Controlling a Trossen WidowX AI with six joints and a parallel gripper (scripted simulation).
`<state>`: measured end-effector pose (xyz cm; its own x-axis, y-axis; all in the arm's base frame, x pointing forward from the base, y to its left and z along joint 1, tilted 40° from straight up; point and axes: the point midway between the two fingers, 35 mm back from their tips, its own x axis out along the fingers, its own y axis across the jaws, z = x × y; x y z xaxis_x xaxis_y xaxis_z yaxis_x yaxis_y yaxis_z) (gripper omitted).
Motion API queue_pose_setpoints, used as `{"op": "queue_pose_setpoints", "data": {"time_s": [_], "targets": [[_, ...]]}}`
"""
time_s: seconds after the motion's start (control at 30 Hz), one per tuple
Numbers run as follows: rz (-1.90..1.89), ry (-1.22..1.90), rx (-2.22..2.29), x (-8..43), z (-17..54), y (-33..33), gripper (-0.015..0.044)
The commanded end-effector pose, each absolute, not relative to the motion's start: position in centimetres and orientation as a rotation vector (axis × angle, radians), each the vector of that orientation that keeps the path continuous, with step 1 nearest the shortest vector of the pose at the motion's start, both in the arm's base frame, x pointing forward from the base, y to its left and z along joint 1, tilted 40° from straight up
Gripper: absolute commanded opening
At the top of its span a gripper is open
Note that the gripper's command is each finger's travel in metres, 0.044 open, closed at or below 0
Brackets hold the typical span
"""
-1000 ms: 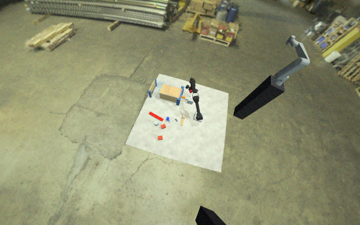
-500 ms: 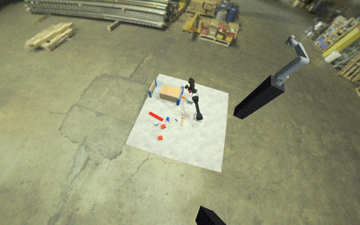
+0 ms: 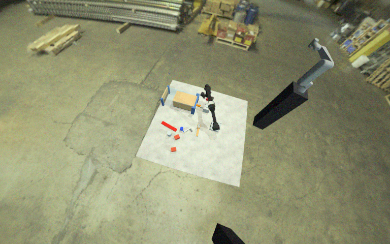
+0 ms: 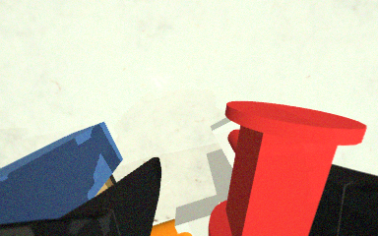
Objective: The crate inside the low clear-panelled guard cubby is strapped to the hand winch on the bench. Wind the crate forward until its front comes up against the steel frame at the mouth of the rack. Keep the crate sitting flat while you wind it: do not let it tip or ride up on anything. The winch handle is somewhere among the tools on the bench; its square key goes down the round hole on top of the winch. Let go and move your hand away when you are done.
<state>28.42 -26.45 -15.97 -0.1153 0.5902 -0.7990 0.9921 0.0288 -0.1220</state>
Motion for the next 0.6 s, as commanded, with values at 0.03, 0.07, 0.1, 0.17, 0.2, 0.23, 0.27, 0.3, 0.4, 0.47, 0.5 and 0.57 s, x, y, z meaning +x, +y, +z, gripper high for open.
{"op": "queue_pose_setpoints", "data": {"time_s": [0.03,0.07,0.1,0.17,0.2,0.23,0.27,0.3,0.4,0.47,0.5,0.57], "targets": [[-0.939,1.761,1.608,28.6,-16.0,-26.3,0.042],[-0.939,1.761,1.608,28.6,-16.0,-26.3,0.044],[-0.939,1.761,1.608,28.6,-16.0,-26.3,0.044],[-0.927,1.755,1.625,28.5,-15.8,-26.5,0.044],[-0.907,1.745,1.652,28.5,-15.6,-26.7,0.044],[-0.877,1.728,1.691,28.4,-15.2,-27.0,0.044],[-0.835,1.701,1.746,28.3,-14.7,-27.6,0.044],[-0.794,1.672,1.798,28.1,-14.2,-28.1,0.044],[-0.721,1.612,1.887,27.9,-13.2,-29.1,0.044],[-0.721,1.612,1.887,27.9,-13.2,-29.1,0.044],[-0.721,1.612,1.887,27.9,-13.2,-29.1,0.044],[-0.721,1.612,1.887,27.9,-13.2,-29.1,0.044]]}}
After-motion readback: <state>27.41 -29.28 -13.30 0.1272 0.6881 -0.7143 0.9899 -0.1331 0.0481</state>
